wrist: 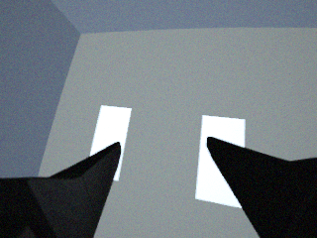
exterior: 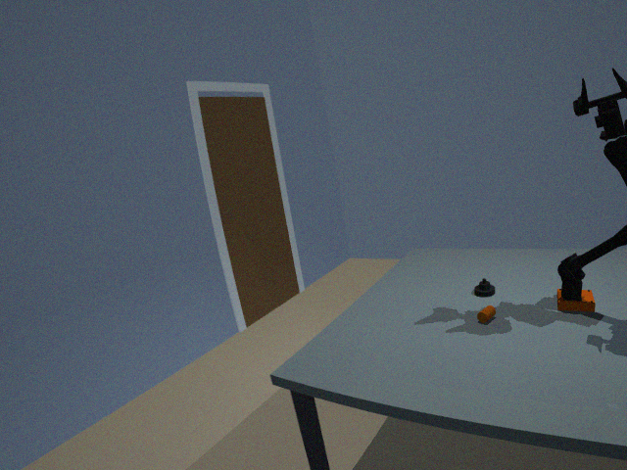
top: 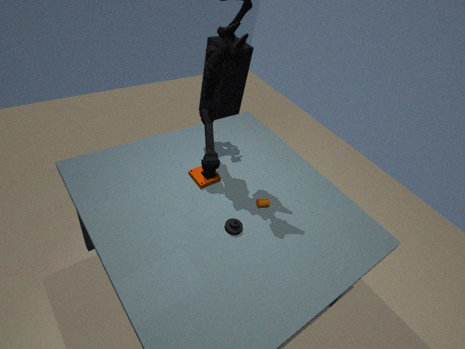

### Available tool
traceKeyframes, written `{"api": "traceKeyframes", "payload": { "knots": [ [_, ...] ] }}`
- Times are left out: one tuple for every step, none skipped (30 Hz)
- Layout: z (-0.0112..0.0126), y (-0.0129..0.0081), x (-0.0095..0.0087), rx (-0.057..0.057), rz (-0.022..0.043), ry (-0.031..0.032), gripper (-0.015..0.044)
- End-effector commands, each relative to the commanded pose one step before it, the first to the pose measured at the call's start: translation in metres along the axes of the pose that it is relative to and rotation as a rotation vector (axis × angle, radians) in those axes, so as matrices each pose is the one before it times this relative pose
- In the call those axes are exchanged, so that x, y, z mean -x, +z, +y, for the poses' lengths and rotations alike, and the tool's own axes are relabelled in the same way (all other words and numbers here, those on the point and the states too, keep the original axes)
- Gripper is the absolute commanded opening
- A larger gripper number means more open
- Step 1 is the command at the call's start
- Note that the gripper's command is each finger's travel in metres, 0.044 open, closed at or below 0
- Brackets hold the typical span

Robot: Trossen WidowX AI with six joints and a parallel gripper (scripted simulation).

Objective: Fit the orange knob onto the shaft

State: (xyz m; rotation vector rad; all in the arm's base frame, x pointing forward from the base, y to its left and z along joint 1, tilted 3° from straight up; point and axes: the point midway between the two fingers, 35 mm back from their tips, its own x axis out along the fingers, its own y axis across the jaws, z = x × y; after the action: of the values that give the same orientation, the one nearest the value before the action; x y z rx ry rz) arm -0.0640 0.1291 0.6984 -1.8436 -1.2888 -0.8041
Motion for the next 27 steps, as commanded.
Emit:
{"api": "traceKeyframes", "payload": {
  "knots": [
    [0.00590, -0.00357, -0.00056, -0.0197, 0.00701, 0.01089, 0.0426],
    [0.01784, -0.01038, -0.00171, -0.0587, 0.02072, 0.03312, 0.0440],
    [0.02986, -0.01669, -0.00340, -0.0965, 0.03361, 0.05673, 0.0440],
    [0.01814, -0.01061, -0.00299, -0.0588, 0.02032, 0.03616, 0.0440],
    [0.00809, -0.00491, -0.00162, -0.0264, 0.00909, 0.01665, 0.0440],
    [0.00969, -0.00585, -0.00204, -0.0314, 0.01082, 0.02019, 0.0440],
    [0.01107, -0.00664, -0.00248, -0.0357, 0.01229, 0.02343, 0.0440],
    [0.01279, -0.00761, -0.00306, -0.0409, 0.01410, 0.02753, 0.0440],
    [0.01433, -0.00846, -0.00368, -0.0453, 0.01570, 0.03145, 0.0440],
    [0.01550, -0.00908, -0.00428, -0.0485, 0.01692, 0.03480, 0.0440],
    [0.01633, -0.00936, -0.00469, -0.0578, 0.01770, 0.03695, 0.0440],
    [0.01700, -0.00969, -0.00530, -0.0592, 0.01855, 0.03959, 0.0440],
    [0.01719, -0.00976, -0.00579, -0.0589, 0.01897, 0.04123, 0.0440],
    [0.01714, -0.00968, -0.00621, -0.0576, 0.01921, 0.04230, 0.0440],
    [0.01705, -0.00958, -0.00660, -0.0562, 0.01950, 0.04327, 0.0440],
    [0.01690, -0.00945, -0.00695, -0.0544, 0.01980, 0.04406, 0.0440],
    [0.01671, -0.00929, -0.00726, -0.0525, 0.02012, 0.04468, 0.0440],
    [0.01656, -0.00914, -0.00757, -0.0507, 0.02057, 0.04536, 0.0440],
    [0.01635, -0.00897, -0.00784, -0.0487, 0.02101, 0.04580, 0.0440],
    [0.01618, -0.00882, -0.00809, -0.0467, 0.02157, 0.04627, 0.0440],
    [0.01594, -0.00842, -0.00861, -0.0463, 0.01862, 0.04566, 0.0440],
    [0.01574, -0.00834, -0.00882, -0.0446, 0.01938, 0.04588, 0.0440],
    [0.01556, -0.00828, -0.00901, -0.0428, 0.02031, 0.04610, 0.0440],
    [0.01548, -0.00830, -0.00925, -0.0411, 0.02154, 0.04660, 0.0440],
    [0.01534, -0.00836, -0.00946, -0.0387, 0.02304, 0.04697, 0.0440],
    [0.01521, -0.00844, -0.00966, -0.0362, 0.02472, 0.04734, 0.0440],
    [0.01507, -0.00857, -0.00986, -0.0333, 0.02669, 0.04773, 0.0440]
  ]
}}
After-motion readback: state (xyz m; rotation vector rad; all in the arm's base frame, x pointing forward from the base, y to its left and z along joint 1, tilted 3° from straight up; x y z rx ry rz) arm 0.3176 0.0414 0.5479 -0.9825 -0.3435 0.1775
